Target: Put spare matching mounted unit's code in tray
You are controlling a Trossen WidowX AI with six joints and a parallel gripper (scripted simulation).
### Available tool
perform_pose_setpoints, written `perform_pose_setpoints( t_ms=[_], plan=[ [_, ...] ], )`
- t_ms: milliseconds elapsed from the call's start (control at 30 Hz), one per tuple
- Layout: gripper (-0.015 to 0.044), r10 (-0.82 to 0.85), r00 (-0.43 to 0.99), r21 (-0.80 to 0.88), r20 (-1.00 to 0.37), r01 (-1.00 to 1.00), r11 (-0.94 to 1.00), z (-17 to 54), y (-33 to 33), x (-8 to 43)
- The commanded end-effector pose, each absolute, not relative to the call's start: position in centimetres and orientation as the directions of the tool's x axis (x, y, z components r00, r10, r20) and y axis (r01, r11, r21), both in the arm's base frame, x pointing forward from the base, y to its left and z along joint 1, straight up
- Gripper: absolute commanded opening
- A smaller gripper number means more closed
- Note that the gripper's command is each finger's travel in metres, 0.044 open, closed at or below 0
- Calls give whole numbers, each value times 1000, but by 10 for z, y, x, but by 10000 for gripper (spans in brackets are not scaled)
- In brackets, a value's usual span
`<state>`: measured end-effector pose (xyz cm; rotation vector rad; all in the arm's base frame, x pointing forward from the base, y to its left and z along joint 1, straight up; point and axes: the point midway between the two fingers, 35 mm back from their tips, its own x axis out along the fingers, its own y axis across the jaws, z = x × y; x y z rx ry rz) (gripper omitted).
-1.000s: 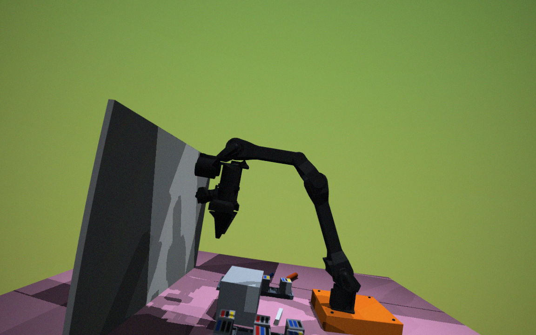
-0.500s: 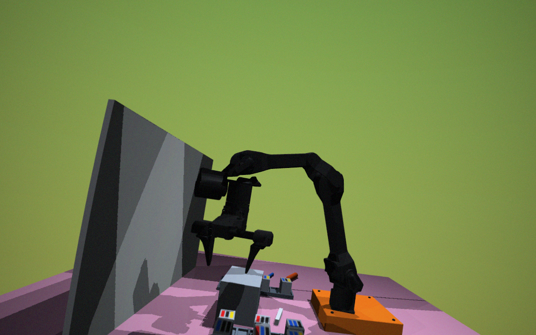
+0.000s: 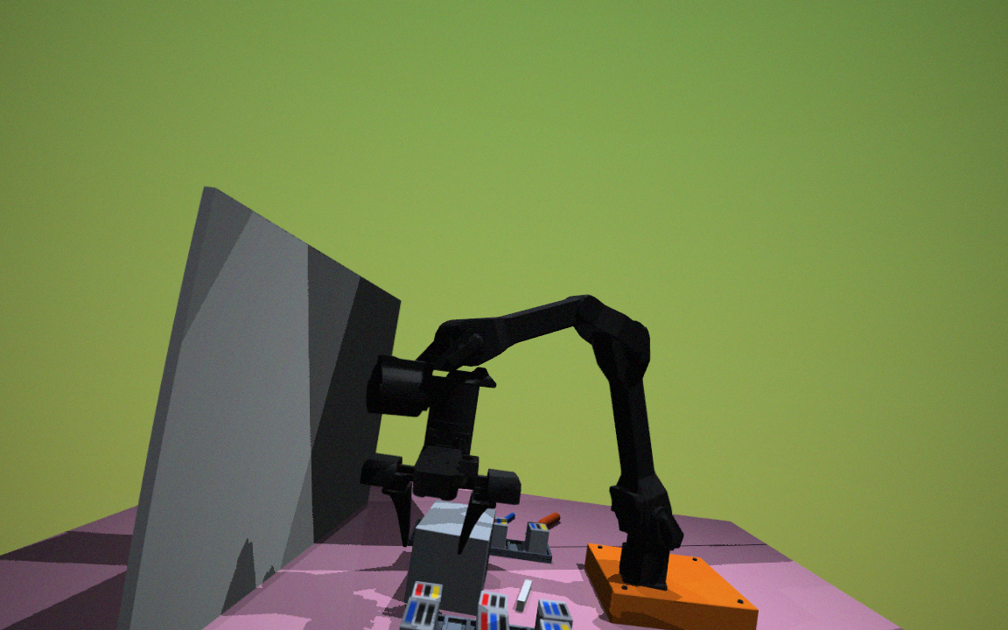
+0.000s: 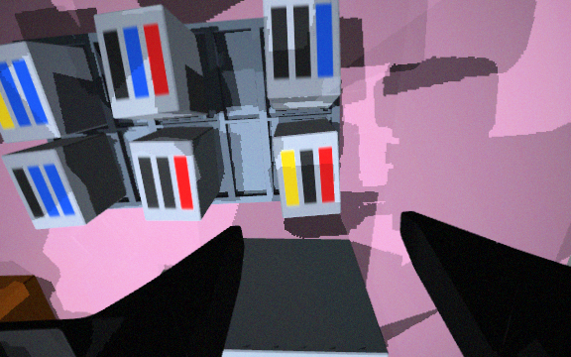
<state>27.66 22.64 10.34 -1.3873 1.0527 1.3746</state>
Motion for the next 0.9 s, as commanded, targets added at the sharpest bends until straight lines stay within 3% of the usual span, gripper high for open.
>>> perform_pose_setpoints(
  t_ms=[0, 867],
  plan=[
    [300, 22, 25, -29, -999, -969, -245, 99, 227, 276],
    [300, 22, 25, -29, -999, -969, -245, 62, 231, 278]
  ],
)
